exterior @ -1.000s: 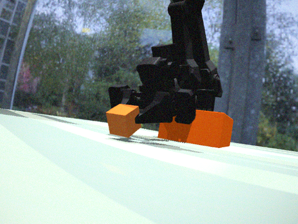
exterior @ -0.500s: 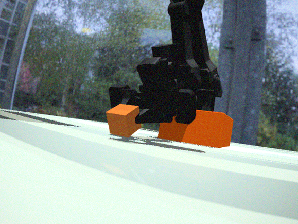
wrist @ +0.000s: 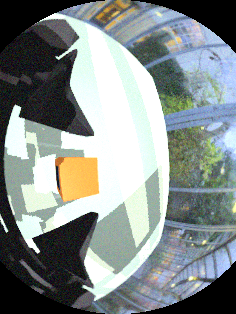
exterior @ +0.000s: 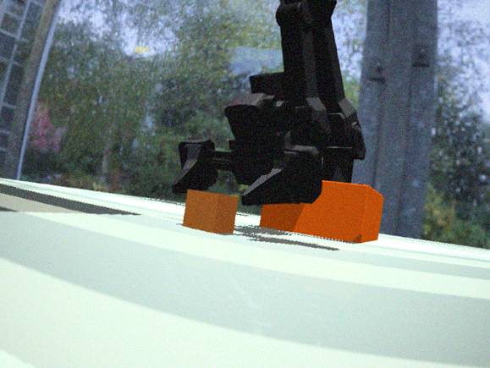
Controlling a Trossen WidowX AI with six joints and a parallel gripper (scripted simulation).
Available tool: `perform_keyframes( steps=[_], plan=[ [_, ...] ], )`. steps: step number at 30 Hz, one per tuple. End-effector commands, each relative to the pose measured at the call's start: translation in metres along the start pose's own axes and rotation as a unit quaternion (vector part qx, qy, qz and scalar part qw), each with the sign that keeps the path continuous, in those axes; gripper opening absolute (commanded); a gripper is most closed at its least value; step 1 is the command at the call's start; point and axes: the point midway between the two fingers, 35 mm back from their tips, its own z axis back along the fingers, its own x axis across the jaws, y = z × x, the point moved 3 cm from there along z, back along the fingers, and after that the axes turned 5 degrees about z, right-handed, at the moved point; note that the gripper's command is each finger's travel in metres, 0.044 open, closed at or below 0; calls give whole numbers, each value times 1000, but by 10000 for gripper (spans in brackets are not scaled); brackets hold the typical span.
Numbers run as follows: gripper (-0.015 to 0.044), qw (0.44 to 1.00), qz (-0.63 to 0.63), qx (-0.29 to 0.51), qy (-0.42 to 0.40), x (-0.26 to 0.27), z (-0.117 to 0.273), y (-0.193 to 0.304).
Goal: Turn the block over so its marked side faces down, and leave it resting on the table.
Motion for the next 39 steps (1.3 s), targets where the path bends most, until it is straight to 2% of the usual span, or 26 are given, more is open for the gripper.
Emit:
perform_keyframes(
  steps=[1,28,35,39],
  plan=[
    [440,1000,-3,0,-1,0,0,0],
    [440,1000,-5,5,0,0,-1,-1],
    [440,995,-17,94,4,-7,-9,-17],
    [440,987,-23,158,-4,-7,1,-32]
  ],
)
